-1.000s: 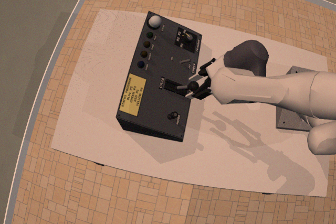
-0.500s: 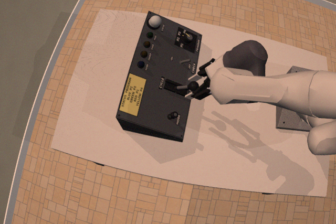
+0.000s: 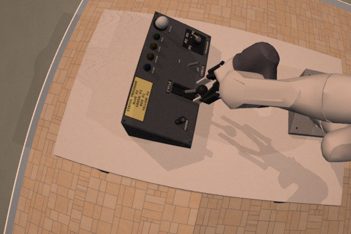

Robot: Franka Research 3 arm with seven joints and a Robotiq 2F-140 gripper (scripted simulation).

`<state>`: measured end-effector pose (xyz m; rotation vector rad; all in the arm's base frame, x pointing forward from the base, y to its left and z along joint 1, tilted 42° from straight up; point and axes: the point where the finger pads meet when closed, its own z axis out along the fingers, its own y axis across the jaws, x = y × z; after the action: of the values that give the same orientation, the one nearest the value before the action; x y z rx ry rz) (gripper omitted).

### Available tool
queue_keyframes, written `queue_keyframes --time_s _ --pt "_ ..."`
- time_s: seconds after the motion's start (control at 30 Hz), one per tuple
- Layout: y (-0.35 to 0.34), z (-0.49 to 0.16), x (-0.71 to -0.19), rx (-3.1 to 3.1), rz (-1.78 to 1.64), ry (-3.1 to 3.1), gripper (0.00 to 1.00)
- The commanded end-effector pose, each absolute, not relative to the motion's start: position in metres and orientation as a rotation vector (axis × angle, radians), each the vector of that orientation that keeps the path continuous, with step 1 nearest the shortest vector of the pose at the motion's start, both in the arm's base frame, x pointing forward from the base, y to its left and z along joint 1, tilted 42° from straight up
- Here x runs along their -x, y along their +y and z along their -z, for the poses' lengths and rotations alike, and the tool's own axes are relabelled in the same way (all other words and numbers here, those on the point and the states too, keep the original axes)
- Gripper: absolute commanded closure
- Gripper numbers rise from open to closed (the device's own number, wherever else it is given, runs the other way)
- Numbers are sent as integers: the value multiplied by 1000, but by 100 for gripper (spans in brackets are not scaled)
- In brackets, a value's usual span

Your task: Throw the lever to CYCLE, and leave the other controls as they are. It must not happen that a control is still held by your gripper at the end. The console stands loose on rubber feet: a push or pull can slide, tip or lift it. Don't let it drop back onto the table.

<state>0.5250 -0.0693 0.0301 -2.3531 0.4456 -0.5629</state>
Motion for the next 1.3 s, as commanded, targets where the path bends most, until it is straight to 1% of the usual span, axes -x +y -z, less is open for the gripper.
queue_keyframes --time_s 0.0,0.73,0.77,1.27 --pt "-70 -30 -526 2358 567 438 56" --pt "-70 -30 -526 2358 567 438 56" --pt "-70 -30 -526 2358 567 438 100" --pt "-70 -30 -526 2358 567 438 100"
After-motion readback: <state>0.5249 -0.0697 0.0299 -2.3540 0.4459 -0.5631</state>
